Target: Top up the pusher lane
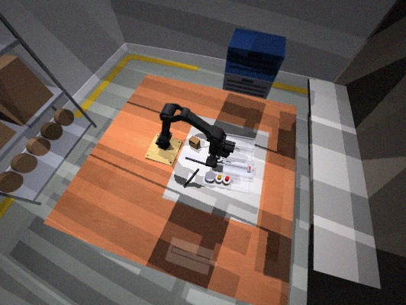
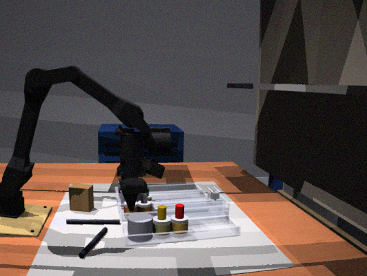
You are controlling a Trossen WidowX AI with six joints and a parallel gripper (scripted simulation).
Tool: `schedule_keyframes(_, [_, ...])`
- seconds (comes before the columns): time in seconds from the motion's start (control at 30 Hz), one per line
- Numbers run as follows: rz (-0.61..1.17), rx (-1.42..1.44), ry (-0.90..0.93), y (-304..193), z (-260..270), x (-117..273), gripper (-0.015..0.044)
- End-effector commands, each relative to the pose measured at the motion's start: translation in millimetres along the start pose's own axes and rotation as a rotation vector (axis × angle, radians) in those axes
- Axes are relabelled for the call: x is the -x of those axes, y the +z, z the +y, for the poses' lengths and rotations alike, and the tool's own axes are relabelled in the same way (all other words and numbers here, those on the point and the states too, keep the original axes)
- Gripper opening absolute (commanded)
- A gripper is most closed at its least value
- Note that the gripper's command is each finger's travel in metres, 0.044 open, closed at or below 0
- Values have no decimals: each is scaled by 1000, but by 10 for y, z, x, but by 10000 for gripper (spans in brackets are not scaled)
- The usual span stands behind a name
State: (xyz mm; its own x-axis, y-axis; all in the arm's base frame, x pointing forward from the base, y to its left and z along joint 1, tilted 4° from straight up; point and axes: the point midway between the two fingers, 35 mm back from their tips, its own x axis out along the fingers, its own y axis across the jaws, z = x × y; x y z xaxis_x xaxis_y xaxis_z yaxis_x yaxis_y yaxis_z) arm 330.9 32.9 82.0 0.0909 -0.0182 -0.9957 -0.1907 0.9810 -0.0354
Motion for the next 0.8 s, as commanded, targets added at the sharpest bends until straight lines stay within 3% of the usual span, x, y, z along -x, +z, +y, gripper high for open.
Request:
schedule_keyframes(0.0, [-16, -2, -2, 28, -6, -2, 0])
schedule_keyframes(0.77, [-15, -2, -3, -11, -6, -3, 0])
